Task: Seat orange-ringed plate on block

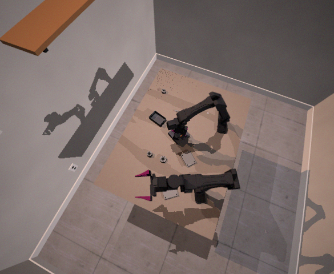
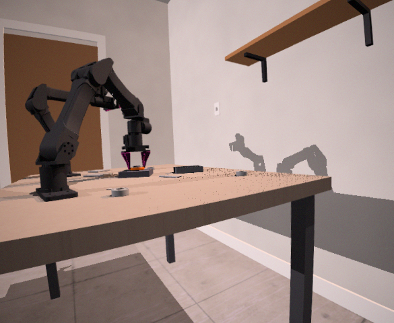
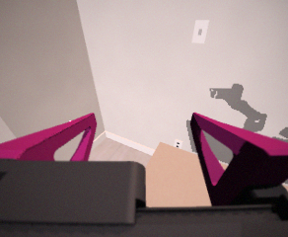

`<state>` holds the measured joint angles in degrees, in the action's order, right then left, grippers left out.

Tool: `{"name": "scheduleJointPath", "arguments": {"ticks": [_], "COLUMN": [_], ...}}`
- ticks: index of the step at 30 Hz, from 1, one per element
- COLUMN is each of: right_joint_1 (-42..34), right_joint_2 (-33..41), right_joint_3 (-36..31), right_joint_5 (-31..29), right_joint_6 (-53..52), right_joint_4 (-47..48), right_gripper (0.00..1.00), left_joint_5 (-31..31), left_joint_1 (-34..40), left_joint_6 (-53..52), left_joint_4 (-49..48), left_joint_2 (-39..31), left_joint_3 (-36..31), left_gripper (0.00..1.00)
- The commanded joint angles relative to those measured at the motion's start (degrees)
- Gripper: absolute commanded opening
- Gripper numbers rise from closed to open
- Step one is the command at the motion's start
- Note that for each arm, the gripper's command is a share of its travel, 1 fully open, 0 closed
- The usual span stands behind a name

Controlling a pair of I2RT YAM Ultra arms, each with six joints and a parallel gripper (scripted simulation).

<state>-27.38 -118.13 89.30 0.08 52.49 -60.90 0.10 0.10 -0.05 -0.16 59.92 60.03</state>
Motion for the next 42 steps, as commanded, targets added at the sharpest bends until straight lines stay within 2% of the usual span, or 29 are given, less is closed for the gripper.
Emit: {"name": "scheduleJointPath", "arguments": {"ticks": [1,4,7,8,10,11,42], "right_joint_1": [-0.38,-0.32,-0.37,-0.09,-0.28,-0.38,-0.31], "right_joint_2": [2.33,1.31,1.29,-1.72,-1.15,2.13,2.60], "right_joint_3": [-1.95,1.80,1.88,2.21,-1.65,2.10,3.78], "right_joint_5": [0.56,0.61,0.59,0.83,0.62,0.60,0.59], "right_joint_6": [-0.22,-0.11,-0.17,0.03,-0.21,-0.20,-0.17], "right_joint_4": [1.40,1.15,1.24,-0.60,1.33,0.97,-2.15], "right_gripper": [0.00,0.00,0.00,0.00,0.00,0.79,0.79], "left_joint_5": [-0.23,-0.23,-0.23,-0.23,-0.23,-0.23,-0.23], "left_joint_1": [-0.30,-0.30,-0.30,-0.30,-0.30,-0.30,-0.30], "left_joint_6": [0.33,0.33,0.33,0.33,0.33,0.33,0.33], "left_joint_4": [-1.00,-1.00,-1.00,-1.00,-1.00,-1.00,-1.00], "left_joint_2": [-0.62,-0.62,-0.62,-0.62,-0.62,-0.62,-0.62], "left_joint_3": [0.90,0.90,0.90,0.90,0.90,0.90,0.90], "left_gripper": [1.00,1.00,1.00,1.00,1.00,1.00,1.00]}}
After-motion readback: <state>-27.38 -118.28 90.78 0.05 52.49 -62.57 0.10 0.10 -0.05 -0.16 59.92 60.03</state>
